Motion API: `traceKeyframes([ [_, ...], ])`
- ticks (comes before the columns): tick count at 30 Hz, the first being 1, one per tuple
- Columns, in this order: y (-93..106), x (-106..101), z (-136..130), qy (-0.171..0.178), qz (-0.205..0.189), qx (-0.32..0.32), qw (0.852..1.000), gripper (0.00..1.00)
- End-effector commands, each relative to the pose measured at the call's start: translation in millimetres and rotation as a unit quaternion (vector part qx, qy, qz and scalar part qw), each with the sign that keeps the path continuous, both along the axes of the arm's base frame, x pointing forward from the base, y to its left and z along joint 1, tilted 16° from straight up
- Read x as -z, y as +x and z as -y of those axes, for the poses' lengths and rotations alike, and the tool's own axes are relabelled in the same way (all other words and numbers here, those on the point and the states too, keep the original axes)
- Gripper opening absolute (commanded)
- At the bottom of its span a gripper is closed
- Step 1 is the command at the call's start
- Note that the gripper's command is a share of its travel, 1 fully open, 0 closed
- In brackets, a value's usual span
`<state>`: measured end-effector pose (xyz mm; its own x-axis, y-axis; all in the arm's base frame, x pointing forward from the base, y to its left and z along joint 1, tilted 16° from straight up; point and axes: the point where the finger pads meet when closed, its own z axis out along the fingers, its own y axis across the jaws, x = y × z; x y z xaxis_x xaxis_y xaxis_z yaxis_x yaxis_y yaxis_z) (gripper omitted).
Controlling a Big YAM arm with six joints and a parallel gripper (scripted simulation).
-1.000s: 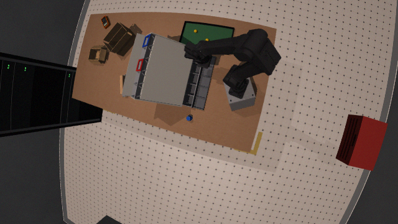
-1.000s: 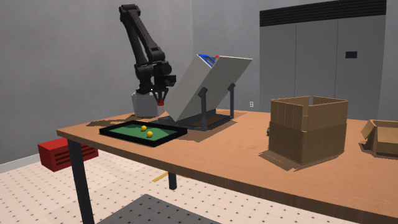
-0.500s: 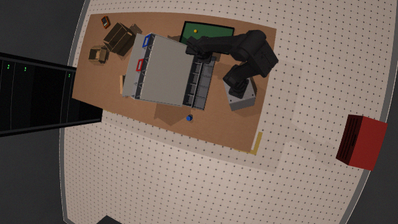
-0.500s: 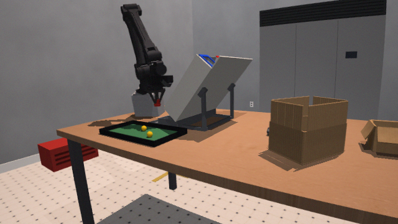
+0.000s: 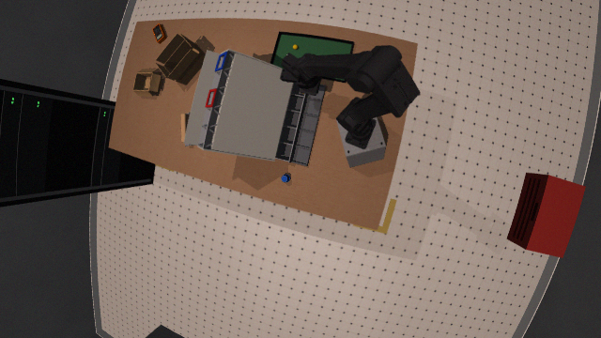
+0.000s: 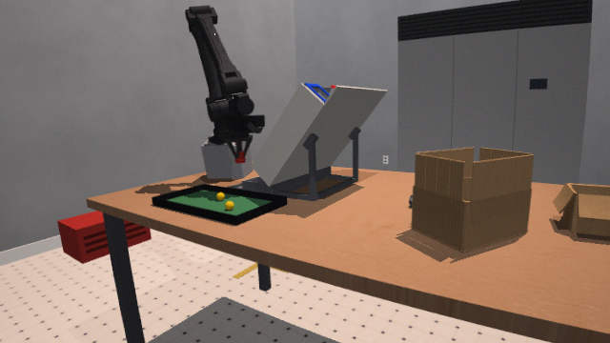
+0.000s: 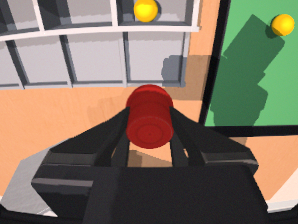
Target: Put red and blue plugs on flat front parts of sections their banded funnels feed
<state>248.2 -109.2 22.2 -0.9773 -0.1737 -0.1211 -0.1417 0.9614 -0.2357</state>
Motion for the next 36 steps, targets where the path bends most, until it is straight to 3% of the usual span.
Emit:
traceKeyframes([
  [1,15.6,-12,8,-0.005,0.015,-0.001,1.000,0.00],
  [30,16.4,-11,8,-0.006,0.018,0.000,1.000,0.00],
  [36,6.8,3,7,-0.001,0.005,0.000,1.000,0.00],
])
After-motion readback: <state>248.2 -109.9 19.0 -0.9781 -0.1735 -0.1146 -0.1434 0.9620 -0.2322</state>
